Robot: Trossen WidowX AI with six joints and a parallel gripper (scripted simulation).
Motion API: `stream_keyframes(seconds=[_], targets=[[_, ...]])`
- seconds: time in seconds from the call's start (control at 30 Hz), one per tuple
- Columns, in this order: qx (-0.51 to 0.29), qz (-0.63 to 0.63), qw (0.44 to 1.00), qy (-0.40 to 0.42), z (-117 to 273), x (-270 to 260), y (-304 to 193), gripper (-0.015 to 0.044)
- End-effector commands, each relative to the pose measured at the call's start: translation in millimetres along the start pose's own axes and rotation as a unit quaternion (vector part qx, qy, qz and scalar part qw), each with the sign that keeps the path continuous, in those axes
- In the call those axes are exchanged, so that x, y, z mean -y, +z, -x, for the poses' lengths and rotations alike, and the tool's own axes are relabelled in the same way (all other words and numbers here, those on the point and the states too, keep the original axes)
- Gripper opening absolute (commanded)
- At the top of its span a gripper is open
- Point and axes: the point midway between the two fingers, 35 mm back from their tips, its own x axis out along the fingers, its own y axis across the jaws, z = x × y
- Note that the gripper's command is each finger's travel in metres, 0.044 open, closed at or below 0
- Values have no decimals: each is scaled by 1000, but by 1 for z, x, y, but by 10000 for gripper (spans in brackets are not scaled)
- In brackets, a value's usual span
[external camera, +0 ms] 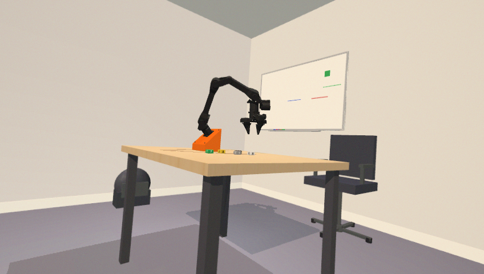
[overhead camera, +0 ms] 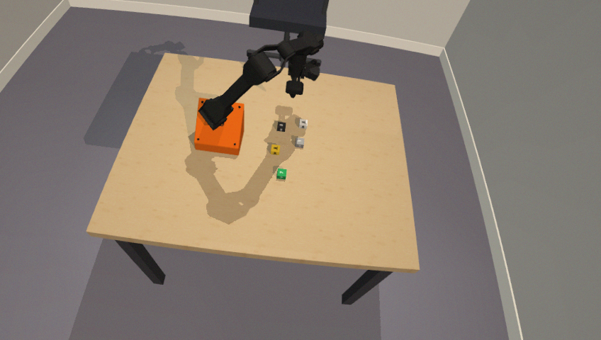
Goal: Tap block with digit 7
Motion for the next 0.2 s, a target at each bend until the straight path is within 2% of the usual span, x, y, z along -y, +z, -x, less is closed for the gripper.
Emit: stream_keyframes(seconds=[0.0,0.17], targets=[[-5,-11,1000,-21,-2,-29,-20,400],[-5,-11,1000,-22,-2,-30,-21,400]])
